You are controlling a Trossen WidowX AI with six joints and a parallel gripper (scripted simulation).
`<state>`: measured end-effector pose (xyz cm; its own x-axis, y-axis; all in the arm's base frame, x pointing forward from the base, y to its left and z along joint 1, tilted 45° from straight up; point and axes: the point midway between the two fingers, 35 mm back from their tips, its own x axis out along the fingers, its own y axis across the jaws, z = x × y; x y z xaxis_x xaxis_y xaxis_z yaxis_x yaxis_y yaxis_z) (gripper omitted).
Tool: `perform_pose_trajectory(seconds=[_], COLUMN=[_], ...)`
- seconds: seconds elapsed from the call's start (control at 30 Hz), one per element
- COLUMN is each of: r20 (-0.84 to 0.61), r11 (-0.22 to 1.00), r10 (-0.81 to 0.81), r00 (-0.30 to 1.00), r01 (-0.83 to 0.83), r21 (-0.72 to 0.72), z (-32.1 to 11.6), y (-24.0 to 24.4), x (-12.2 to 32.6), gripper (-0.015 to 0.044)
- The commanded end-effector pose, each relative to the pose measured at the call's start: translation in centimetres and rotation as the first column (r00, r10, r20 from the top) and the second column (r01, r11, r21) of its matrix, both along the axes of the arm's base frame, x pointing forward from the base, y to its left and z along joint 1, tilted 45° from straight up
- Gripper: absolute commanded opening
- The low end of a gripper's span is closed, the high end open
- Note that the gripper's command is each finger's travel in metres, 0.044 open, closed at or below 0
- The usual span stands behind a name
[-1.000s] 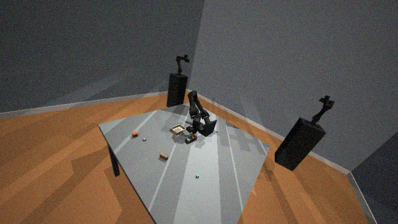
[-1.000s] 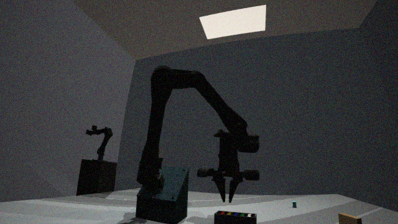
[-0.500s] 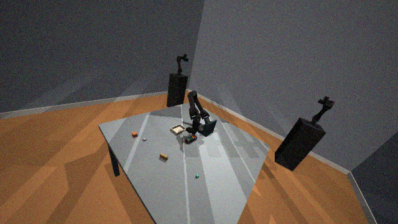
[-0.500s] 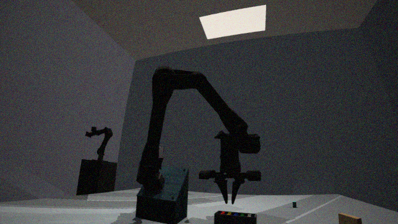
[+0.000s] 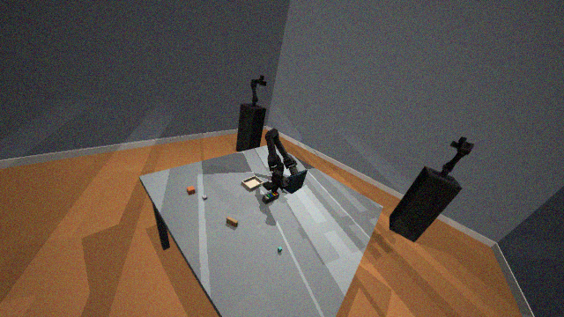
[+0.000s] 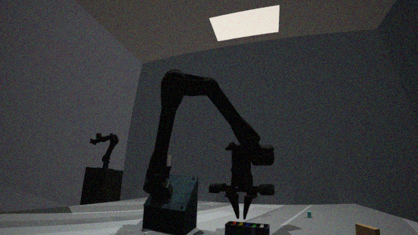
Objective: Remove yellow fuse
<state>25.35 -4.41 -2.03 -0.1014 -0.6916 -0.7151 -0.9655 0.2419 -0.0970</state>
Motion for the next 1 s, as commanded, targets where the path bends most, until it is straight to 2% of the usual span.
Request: perform_pose_trajectory(seconds=[0.0,0.97], r20=[-0.008,-0.008], r11=[1.0,1.0], r10=[0.002,0.002], r00=[1.0,1.0], r01=[-0.002,-0.002], r21=[-0.005,-0.006], z=[-0.3,-1.4], y=[-0.3,-1.4], x=[-0.2,-0.4], gripper=[0.0074,0.0074])
